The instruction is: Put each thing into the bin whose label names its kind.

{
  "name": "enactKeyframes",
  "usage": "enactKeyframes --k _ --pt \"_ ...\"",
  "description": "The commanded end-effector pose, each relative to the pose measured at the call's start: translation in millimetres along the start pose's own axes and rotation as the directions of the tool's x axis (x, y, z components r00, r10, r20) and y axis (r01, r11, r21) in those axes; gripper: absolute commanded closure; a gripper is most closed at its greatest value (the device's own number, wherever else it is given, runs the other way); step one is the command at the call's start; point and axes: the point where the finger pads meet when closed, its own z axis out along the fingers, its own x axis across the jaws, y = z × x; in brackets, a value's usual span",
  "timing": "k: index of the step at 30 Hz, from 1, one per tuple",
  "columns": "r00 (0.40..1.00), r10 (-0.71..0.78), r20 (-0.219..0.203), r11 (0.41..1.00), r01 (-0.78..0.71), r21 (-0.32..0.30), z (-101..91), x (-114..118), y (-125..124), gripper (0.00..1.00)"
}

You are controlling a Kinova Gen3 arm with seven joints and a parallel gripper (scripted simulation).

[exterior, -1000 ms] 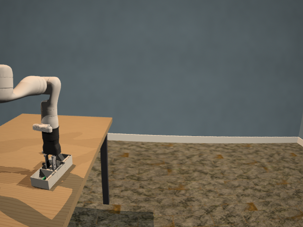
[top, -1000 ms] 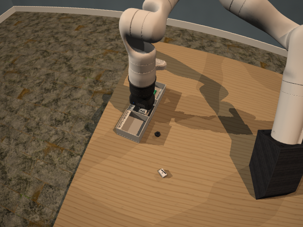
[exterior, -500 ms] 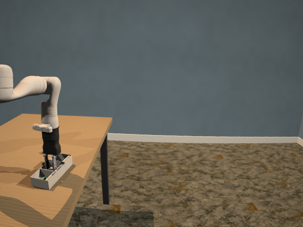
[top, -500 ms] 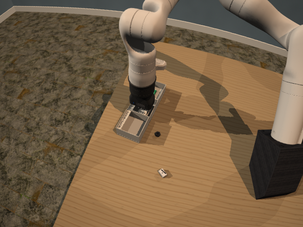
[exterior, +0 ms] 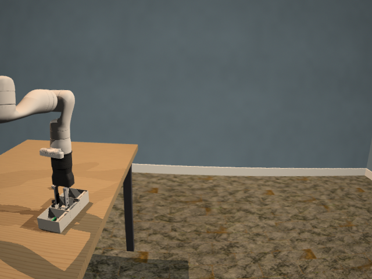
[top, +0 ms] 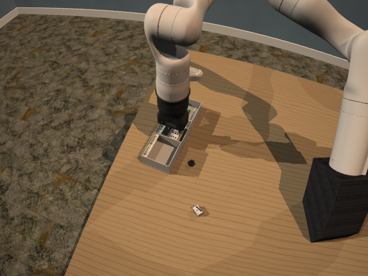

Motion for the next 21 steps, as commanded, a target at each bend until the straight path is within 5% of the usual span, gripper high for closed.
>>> enactKeyframes --k 1,13,21 --pt "1.0 0.0 0.005 1.0 0.0 0.0 -4.3 -2 0 0.35" --pt "1.0 0.0 0.005 1.0 0.0 0.0 -31.5 -1 0 0.35" --pt "1.0 0.0 0.005 1.0 0.0 0.0 -31.5 -2 0 0.35"
